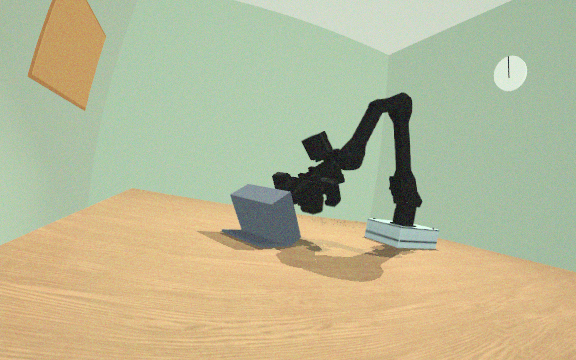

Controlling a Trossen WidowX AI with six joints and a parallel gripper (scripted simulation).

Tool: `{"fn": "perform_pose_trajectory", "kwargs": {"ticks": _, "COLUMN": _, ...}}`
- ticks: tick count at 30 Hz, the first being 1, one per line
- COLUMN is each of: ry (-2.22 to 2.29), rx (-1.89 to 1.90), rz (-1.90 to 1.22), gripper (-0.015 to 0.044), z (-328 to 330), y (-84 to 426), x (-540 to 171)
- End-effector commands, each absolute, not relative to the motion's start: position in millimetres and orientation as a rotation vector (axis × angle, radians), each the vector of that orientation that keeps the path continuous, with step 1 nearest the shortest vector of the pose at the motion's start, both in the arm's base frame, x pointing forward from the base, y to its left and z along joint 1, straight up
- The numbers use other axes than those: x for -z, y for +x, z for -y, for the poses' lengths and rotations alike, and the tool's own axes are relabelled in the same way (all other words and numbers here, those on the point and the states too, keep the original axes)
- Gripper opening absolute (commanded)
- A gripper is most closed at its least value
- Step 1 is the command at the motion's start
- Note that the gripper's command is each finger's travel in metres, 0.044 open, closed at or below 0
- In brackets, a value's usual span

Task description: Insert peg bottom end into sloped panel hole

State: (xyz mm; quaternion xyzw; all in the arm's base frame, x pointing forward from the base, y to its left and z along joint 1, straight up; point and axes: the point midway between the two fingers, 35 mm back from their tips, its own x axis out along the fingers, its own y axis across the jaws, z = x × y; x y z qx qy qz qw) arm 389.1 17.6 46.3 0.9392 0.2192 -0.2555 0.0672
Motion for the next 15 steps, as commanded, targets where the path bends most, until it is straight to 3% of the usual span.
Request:
{"fn": "perform_pose_trajectory", "kwargs": {"ticks": 1, "ry": 2.835, "rx": 0.768, "rz": -0.655, "gripper": 0.0000, "z": -17.7, "y": 392.0, "x": -46.2}}
{"fn": "perform_pose_trajectory", "kwargs": {"ticks": 15, "ry": 2.836, "rx": 0.767, "rz": -0.656, "gripper": 0.0000, "z": -19.9, "y": 396.8, "x": -43.3}}
